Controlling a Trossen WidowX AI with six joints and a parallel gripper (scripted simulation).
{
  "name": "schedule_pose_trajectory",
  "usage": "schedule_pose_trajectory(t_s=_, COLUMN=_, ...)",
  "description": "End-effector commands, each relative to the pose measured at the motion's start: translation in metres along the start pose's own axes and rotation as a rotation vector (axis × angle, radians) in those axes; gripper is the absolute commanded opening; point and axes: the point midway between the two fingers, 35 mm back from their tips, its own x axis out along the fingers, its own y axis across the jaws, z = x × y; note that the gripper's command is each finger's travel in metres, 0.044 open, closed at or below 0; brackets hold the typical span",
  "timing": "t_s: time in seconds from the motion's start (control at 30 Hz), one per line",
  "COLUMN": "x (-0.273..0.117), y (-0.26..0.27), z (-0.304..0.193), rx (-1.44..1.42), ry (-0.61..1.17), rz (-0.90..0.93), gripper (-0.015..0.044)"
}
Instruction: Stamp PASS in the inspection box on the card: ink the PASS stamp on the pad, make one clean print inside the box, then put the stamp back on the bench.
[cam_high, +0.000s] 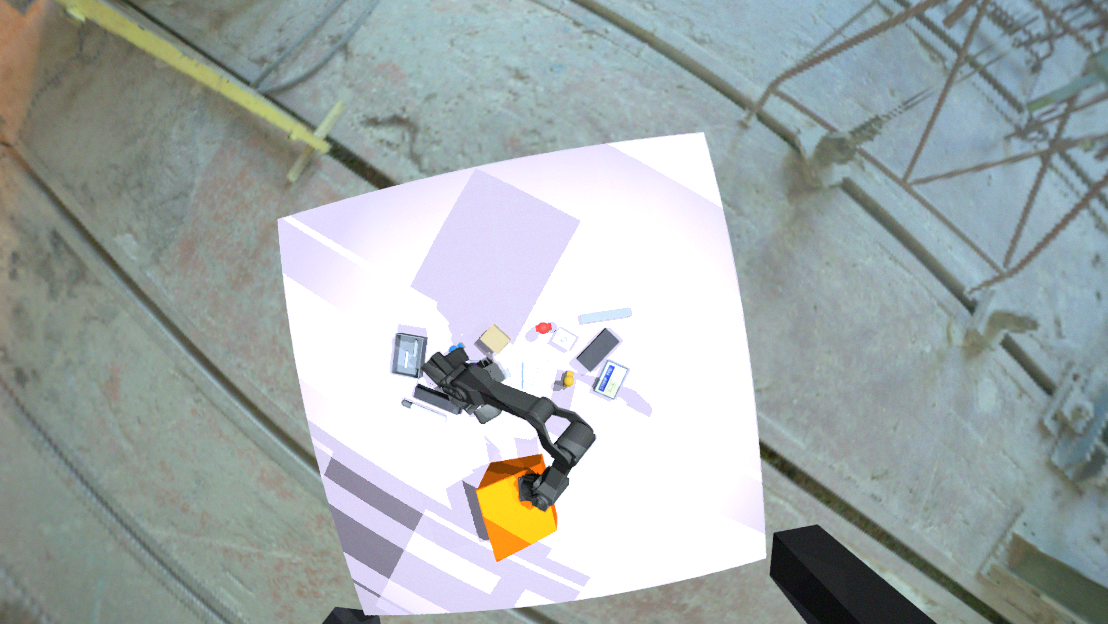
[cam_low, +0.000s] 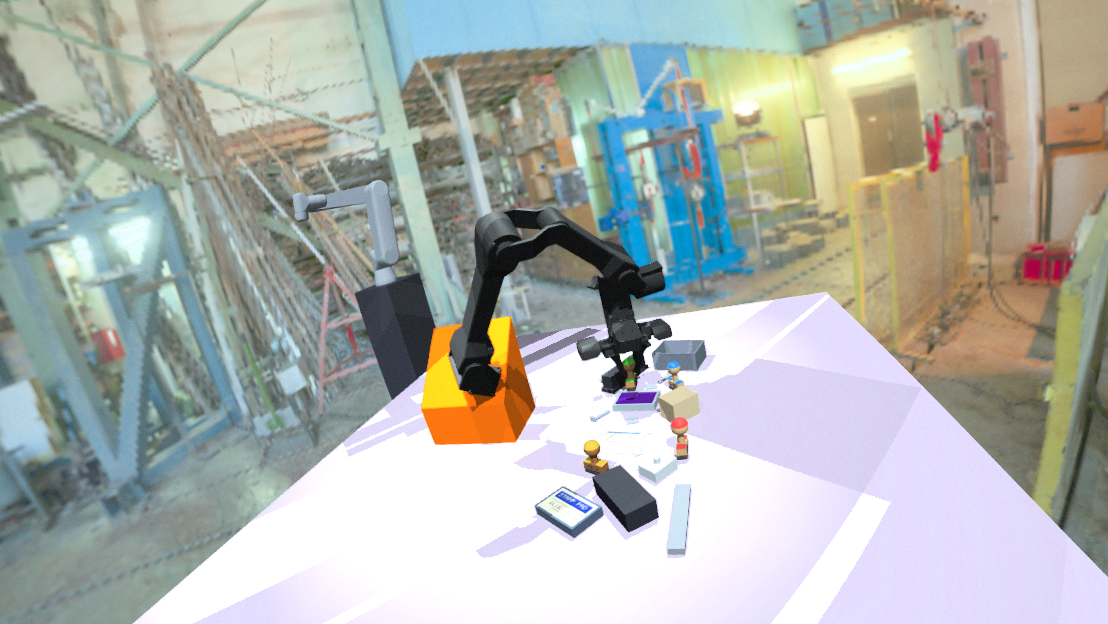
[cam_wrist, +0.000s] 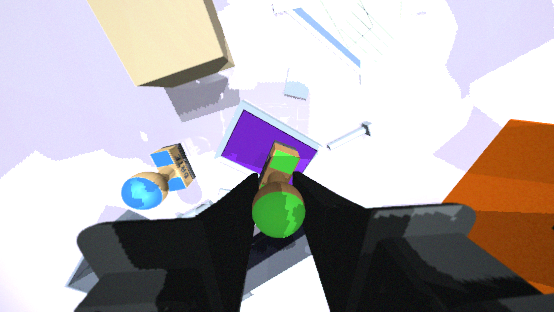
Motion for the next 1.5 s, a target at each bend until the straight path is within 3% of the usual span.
schedule_pose_trajectory(t_s=0.0, x=-0.011, y=0.004, z=0.001, rx=0.012, ry=0.006, rz=0.014, gripper=0.0000)
schedule_pose_trajectory(t_s=0.57, x=-0.029, y=0.002, z=0.003, rx=-0.006, ry=0.007, rz=0.014, gripper=0.0000)
schedule_pose_trajectory(t_s=1.47, x=-0.030, y=-0.034, z=0.082, rx=-0.715, ry=0.014, rz=0.016, gripper=0.0000)
